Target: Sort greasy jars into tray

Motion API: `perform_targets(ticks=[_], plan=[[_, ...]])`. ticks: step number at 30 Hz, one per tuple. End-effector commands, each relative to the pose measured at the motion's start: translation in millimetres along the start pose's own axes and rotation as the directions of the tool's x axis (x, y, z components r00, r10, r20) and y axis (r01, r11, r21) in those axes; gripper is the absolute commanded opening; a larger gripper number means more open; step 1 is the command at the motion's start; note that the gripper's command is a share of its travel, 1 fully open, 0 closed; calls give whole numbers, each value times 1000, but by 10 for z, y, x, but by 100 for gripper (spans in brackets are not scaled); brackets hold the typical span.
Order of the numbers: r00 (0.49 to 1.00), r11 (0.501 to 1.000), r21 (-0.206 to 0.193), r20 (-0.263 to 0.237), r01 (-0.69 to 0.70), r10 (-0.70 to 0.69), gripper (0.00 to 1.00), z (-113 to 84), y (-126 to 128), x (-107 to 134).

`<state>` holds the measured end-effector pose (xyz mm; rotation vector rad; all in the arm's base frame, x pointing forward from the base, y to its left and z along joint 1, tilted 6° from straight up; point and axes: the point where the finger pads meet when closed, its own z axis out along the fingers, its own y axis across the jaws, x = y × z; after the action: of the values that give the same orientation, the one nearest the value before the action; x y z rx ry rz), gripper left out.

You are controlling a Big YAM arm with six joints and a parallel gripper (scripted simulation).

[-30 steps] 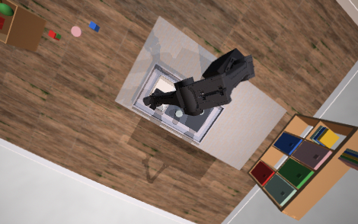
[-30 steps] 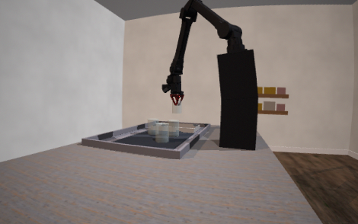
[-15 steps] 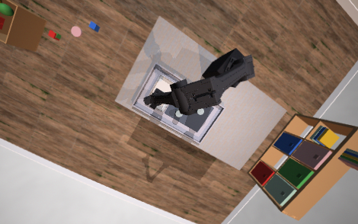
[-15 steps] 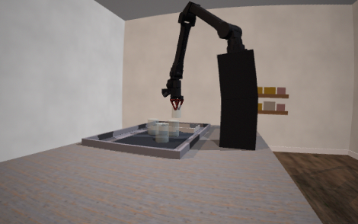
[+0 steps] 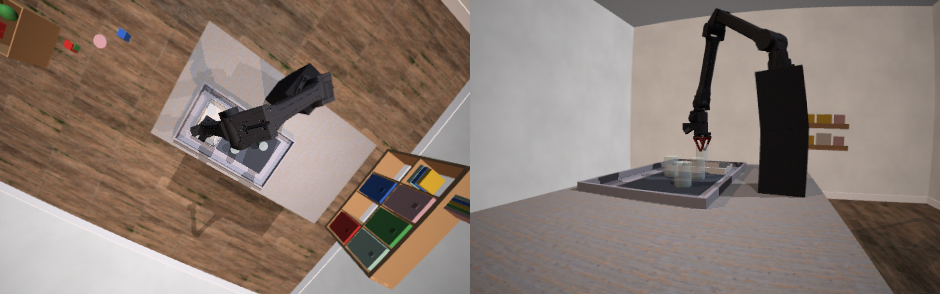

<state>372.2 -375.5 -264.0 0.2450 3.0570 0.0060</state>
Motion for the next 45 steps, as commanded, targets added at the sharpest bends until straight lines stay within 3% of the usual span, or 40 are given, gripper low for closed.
perform_targets(ticks=[1, 18, 45], plan=[[999, 1000, 21, 36, 11, -12, 0, 25, -90, -197], [999, 1000, 21, 36, 11, -12, 0, 82, -123, -231], [999, 1000, 21, 36, 11, -12, 0, 332, -128, -240]])
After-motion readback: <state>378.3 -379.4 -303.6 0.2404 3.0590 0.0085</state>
